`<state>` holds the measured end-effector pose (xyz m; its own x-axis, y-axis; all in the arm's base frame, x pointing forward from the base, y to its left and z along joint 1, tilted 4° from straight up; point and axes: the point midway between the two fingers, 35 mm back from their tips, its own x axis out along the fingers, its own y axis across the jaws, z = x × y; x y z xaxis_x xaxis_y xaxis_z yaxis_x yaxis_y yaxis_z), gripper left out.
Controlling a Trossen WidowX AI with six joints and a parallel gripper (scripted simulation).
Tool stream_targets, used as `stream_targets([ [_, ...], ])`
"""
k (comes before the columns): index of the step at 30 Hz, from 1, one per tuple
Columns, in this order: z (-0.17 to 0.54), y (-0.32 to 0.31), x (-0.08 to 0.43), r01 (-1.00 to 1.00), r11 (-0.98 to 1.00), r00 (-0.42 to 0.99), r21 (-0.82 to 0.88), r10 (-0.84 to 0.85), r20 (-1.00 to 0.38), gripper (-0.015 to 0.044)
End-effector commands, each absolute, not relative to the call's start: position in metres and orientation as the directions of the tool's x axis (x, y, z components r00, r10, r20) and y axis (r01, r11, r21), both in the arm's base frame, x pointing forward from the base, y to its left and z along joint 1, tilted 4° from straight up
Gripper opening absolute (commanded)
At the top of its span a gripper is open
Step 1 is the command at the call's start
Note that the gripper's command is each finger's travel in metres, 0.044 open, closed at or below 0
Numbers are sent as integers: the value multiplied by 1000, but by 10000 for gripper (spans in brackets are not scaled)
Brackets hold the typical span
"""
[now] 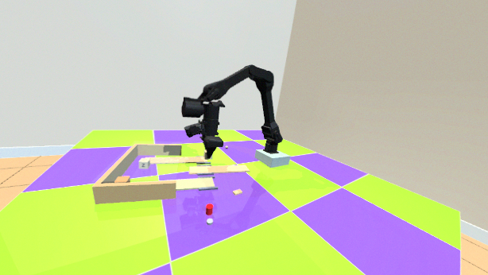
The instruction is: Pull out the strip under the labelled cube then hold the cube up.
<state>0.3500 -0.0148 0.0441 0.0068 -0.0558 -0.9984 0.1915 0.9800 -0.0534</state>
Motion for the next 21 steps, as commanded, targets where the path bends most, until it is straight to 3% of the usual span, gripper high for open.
stream_targets([
  [1,45,-14,339,194,979,2,-57,-59,-998,0],
  [11,44,-13,306,194,979,-1,-58,-59,-998,0],
  [21,80,-10,305,194,979,-1,-57,-58,-998,0],
])
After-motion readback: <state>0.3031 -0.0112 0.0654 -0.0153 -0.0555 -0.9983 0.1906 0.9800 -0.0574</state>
